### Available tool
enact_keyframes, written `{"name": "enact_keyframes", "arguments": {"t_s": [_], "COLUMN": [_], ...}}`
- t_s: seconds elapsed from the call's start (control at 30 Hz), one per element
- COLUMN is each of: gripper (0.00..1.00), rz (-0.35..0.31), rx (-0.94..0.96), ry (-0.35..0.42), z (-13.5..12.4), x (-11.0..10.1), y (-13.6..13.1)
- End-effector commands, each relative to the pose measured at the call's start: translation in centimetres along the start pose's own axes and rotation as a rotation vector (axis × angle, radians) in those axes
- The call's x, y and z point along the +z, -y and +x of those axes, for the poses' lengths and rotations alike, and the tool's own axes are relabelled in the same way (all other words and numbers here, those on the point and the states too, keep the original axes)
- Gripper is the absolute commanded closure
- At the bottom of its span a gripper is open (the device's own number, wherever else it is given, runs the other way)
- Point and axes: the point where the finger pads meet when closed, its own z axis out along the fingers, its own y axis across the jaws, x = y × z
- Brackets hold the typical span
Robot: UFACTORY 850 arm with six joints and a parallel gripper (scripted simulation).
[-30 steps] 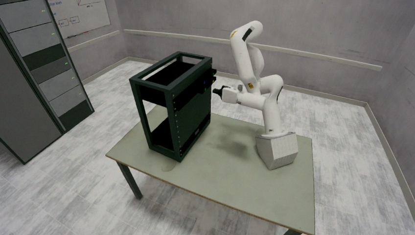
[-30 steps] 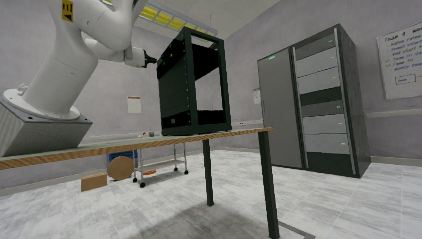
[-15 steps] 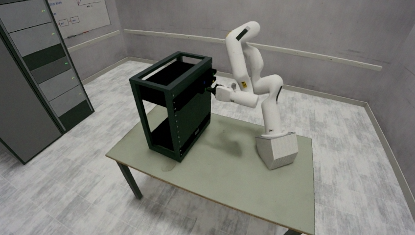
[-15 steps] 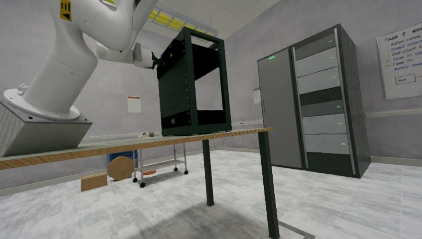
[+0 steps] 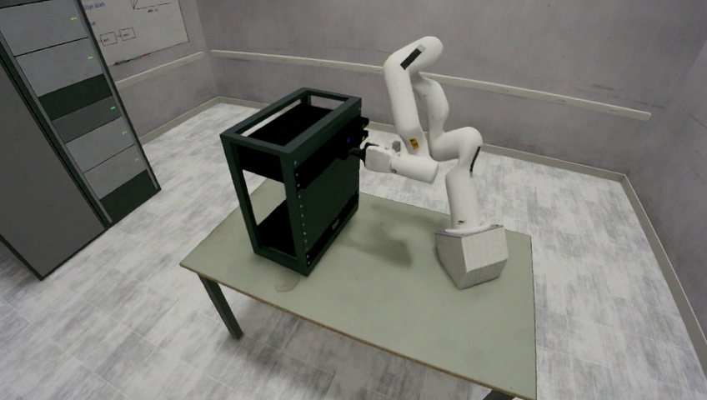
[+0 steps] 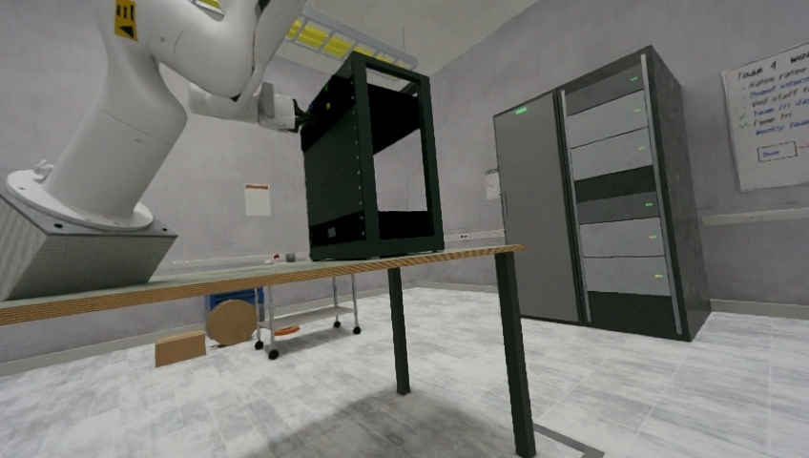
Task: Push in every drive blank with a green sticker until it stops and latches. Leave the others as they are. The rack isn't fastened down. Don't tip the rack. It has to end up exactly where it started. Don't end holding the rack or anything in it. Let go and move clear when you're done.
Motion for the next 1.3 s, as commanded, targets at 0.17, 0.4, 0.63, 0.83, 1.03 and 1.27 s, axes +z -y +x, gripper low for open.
{"name": "enact_keyframes", "arguments": {"t_s": [0.17,0.4,0.63,0.83,1.03,1.27], "gripper": [1.00,1.00,1.00,1.00,1.00,1.00], "rz": [0.001,0.001,0.001,0.001,0.001,0.001], "rx": [0.001,0.001,0.001,0.001,0.001,0.001], "ry": [0.000,0.000,0.000,0.000,0.000,0.000], "z": [0.0,0.0,0.0,0.0,0.0,0.0], "x": [0.4,0.7,1.4,1.4,1.7,2.4], "y": [0.1,0.1,0.0,0.0,0.1,0.1]}}
